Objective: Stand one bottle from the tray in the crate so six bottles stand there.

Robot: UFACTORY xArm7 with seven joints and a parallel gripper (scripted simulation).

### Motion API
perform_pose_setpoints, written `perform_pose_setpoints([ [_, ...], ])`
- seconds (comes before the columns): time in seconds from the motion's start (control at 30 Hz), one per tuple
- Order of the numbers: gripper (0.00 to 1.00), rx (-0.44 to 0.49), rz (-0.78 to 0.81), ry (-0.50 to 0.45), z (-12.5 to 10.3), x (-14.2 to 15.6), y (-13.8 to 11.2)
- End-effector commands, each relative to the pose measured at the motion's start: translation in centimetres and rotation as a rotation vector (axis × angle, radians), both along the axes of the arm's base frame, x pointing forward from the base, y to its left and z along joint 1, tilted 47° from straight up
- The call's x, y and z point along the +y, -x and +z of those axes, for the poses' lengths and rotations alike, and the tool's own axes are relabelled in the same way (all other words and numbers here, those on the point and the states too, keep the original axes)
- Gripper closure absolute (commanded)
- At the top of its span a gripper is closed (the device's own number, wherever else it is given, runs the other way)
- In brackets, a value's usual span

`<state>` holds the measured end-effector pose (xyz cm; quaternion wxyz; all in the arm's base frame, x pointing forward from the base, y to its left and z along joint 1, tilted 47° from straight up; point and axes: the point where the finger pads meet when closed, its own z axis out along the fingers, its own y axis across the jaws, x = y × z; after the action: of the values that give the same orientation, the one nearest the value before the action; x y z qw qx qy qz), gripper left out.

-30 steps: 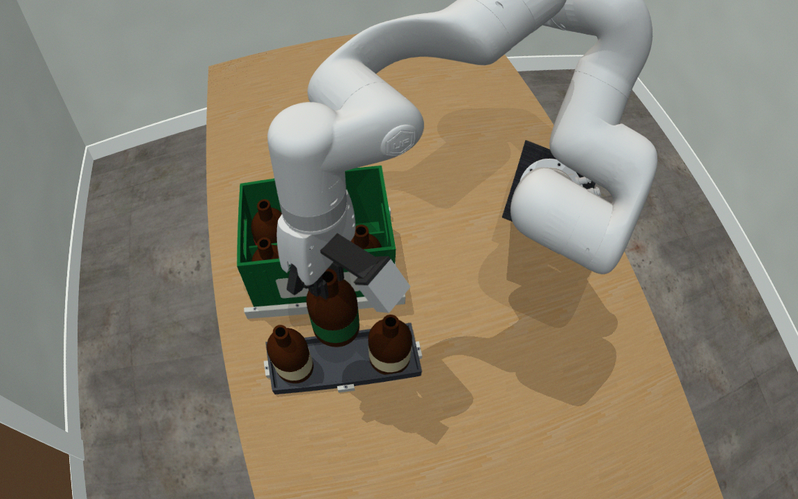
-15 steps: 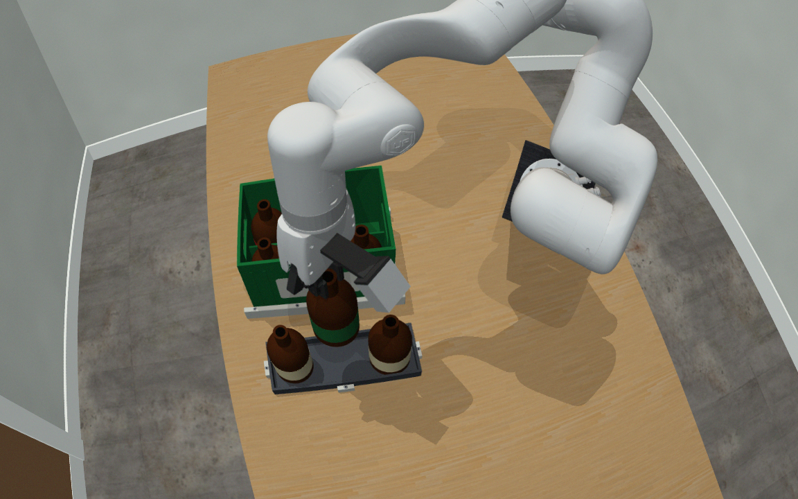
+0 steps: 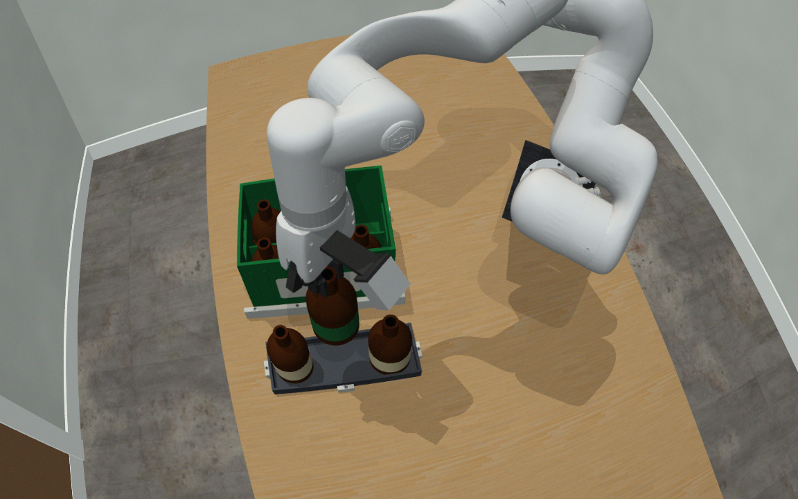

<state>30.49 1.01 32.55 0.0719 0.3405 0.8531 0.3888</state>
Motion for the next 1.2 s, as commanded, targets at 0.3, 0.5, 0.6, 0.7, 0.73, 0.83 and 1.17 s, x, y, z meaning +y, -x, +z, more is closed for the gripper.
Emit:
perform_pose_setpoints([
  [0.3, 1.00, -0.003, -0.003, -0.001, 1.0, -0.8, 0.4],
  [0.5, 1.00, -0.003, -0.003, -0.001, 1.2, -1.1, 0.6],
  [0.6, 1.00, -0.003, -0.003, -0.001, 1.2, -1.1, 0.6],
  [0.7, 1.00, -0.003, -0.003, -0.001, 1.3, -1.1, 0.6],
  [0.73, 1.00, -0.003, -0.003, -0.001, 1.3, -1.1, 0.6],
  [0.83, 1.00, -0.003, -0.003, -0.001, 1.3, -1.1, 0.6],
  [1.17, 1.00, -0.003, -0.003, -0.001, 1.3, -1.1, 0.6],
])
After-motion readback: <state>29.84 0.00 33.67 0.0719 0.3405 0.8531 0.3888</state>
